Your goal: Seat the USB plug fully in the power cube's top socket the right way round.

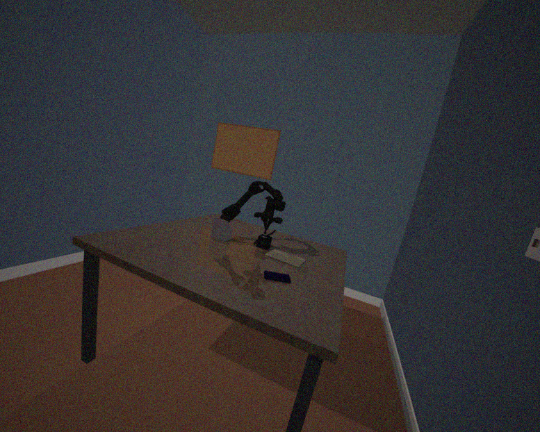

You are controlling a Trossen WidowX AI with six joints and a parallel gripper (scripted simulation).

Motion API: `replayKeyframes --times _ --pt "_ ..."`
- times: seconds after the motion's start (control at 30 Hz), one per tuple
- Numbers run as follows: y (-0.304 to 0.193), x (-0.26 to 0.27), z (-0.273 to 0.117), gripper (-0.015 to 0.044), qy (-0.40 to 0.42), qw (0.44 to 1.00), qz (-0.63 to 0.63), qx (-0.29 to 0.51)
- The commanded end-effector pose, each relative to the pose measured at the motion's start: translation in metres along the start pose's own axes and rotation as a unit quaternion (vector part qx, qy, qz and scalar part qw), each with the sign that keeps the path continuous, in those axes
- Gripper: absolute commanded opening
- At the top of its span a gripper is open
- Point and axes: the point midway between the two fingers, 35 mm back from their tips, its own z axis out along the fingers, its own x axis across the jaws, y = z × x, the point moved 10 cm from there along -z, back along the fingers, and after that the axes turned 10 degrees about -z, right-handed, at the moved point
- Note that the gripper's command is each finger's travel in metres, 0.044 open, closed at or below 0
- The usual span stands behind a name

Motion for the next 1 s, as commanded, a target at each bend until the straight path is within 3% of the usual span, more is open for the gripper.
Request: replayKeyframes --times 0.0,0.97 --pt "0.0002 0.0001 0.0007 0.0 0.002 1.0 -0.003 0.003" --pt "0.0006 0.0001 0.0042 0.0 0.004 1.0 -0.002 0.014"
